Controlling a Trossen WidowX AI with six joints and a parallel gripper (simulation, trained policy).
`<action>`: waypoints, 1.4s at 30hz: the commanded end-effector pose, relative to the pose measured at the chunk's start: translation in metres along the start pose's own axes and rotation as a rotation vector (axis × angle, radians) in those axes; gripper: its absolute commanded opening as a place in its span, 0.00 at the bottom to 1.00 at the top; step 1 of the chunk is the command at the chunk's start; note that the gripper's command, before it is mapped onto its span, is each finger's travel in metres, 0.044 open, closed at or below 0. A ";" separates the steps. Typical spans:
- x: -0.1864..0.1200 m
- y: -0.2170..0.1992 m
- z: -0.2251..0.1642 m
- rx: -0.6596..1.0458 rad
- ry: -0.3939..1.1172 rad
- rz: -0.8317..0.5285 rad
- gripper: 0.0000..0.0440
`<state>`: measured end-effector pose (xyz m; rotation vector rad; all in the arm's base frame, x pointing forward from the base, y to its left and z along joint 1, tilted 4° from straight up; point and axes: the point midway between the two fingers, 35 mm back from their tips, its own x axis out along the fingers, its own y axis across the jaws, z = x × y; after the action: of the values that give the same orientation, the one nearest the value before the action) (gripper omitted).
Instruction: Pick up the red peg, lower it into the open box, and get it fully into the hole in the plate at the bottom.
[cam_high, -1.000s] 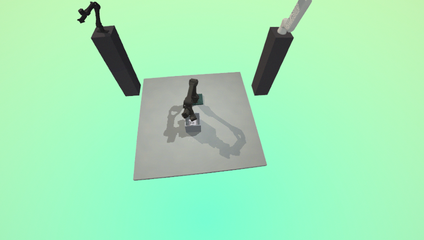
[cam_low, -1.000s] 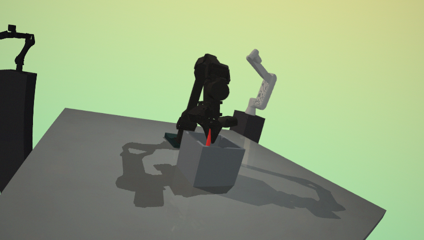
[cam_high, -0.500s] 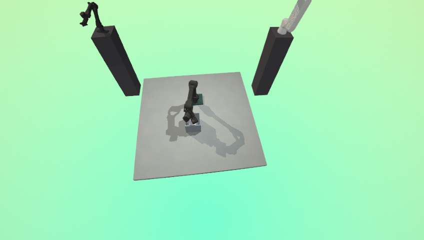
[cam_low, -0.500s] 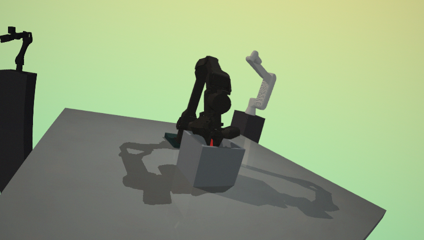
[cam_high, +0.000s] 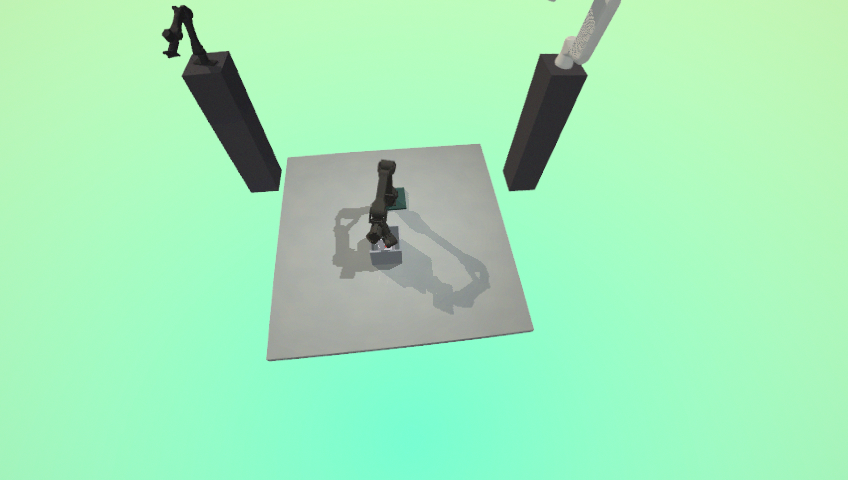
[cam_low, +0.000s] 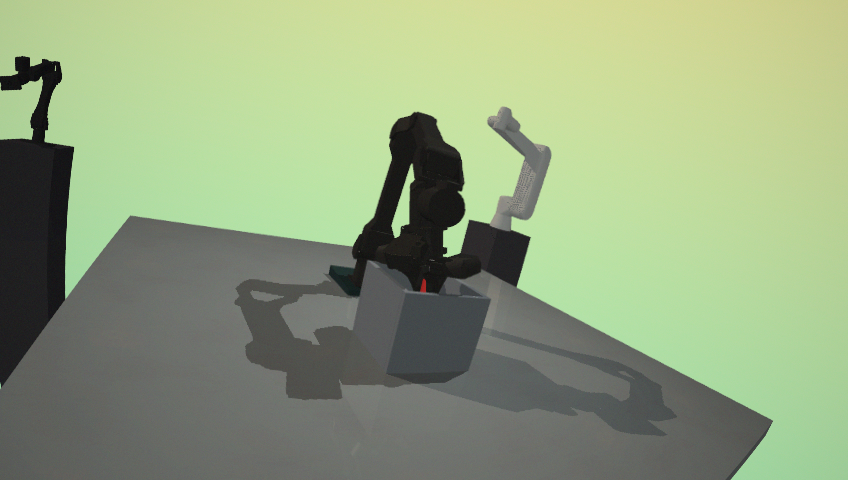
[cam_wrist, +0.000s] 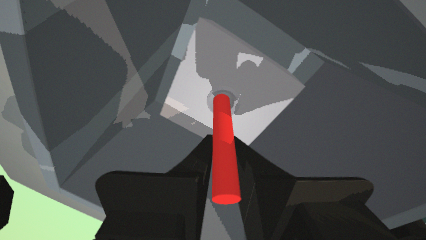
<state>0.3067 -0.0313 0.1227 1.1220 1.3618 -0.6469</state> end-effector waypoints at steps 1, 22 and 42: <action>0.031 -0.006 0.004 -0.047 0.046 -0.035 0.07; 0.068 -0.029 0.009 -0.060 0.096 -0.127 0.34; 0.050 0.002 0.043 -0.061 0.135 -0.005 0.35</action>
<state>0.3025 -0.0338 0.1181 1.1614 1.5107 -0.6066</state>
